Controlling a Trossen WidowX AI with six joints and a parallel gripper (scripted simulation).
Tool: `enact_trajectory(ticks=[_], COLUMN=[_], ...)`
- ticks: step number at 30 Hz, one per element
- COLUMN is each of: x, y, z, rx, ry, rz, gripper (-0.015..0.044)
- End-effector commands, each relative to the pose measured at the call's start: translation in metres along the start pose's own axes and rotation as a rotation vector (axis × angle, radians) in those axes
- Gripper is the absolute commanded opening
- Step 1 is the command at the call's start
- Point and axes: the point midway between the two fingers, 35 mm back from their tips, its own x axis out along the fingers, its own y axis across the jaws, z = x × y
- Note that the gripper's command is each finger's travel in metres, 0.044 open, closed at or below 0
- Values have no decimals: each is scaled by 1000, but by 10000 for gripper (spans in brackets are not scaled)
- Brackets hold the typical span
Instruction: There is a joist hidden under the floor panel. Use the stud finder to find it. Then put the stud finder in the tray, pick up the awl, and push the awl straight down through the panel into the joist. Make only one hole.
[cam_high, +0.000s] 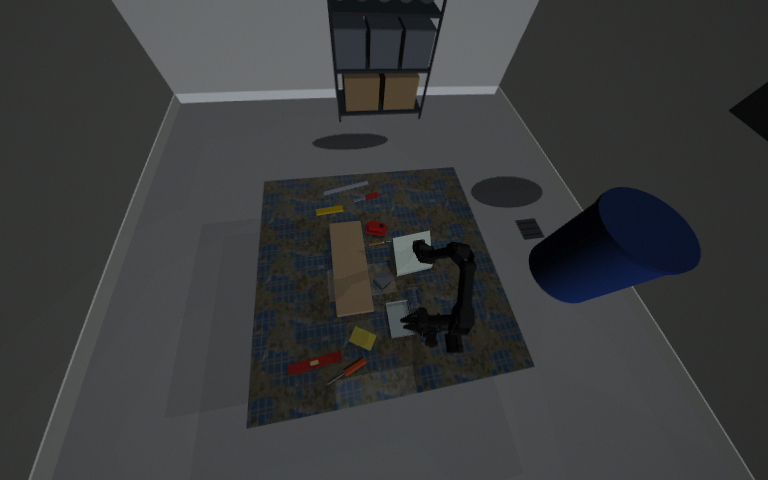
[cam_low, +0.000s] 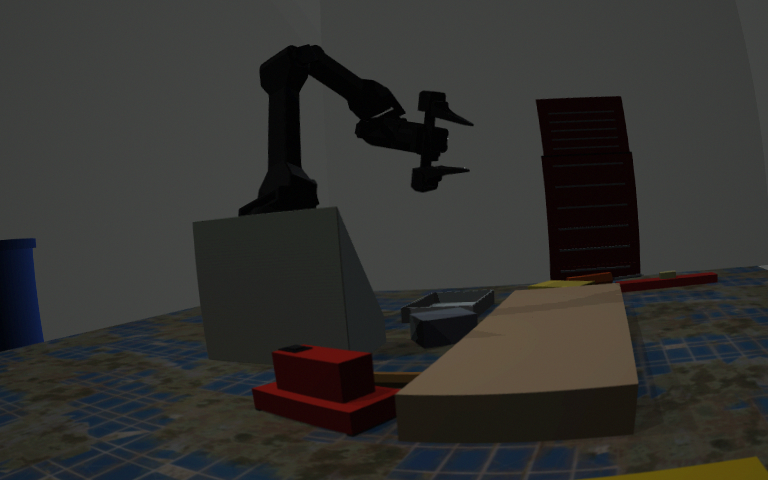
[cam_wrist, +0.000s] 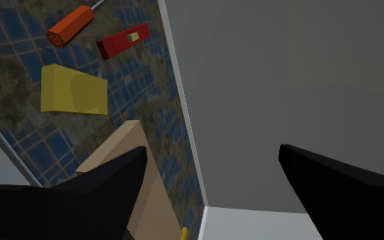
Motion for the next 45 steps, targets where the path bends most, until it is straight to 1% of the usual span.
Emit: enact_trajectory(ticks=[1,2,5,9,11,14,18,20,22,27,31,34,40,45], x=[1,4,25,67,95,139,192,214,226,244,260,262,246,218], y=[0,1,7,15,20,23,19,15,9,1,-9,-14,-12,4], z=[0,-1,-8,-26,-41,-73,-127,-159,-190,-241,-313,-367,-468,-535], rx=[-1,-6,-32,-74,-97,-116,-105,-82,-61,4,138,264,579,882], ry=[3,12,76,201,289,434,626,717,791,900,1027,1097,1161,1122], rz=[-1,-3,-20,-33,-26,-3,49,84,140,223,313,382,513,593], gripper=[426,440,440,440,440,440,440,440,440,440,440,440,440,440])
